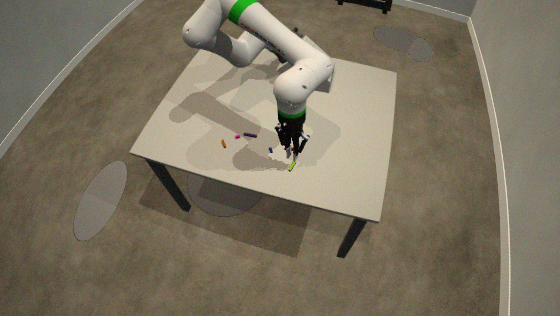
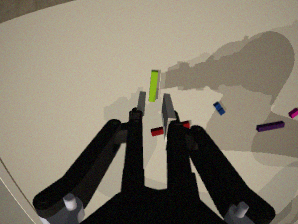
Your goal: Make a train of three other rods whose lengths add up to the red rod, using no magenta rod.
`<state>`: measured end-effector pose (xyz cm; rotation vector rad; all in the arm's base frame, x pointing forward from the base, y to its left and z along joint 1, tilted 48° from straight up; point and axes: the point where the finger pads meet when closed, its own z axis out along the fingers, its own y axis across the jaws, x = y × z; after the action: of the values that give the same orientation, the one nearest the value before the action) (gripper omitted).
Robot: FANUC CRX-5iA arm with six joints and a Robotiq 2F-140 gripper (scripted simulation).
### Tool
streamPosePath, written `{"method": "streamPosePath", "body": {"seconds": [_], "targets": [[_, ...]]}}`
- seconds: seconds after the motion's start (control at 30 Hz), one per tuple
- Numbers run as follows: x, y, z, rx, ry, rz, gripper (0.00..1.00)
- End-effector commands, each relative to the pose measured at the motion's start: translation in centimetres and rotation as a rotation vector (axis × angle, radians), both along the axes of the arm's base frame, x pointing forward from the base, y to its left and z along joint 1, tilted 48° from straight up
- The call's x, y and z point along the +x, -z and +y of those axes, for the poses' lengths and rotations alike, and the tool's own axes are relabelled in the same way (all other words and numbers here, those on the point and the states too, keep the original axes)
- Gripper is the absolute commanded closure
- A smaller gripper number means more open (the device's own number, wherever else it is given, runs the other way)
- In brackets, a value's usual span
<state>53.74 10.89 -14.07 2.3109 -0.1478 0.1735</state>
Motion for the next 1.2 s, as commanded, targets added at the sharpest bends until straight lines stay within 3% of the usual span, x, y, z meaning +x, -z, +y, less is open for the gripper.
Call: {"method": "streamPosePath", "body": {"seconds": [0.0,1.17], "targets": [[0.0,0.0,0.0,0.0,0.0,0.0,0.85],[0.3,2.3,-2.5,0.0,0.0,0.0,0.85]]}}
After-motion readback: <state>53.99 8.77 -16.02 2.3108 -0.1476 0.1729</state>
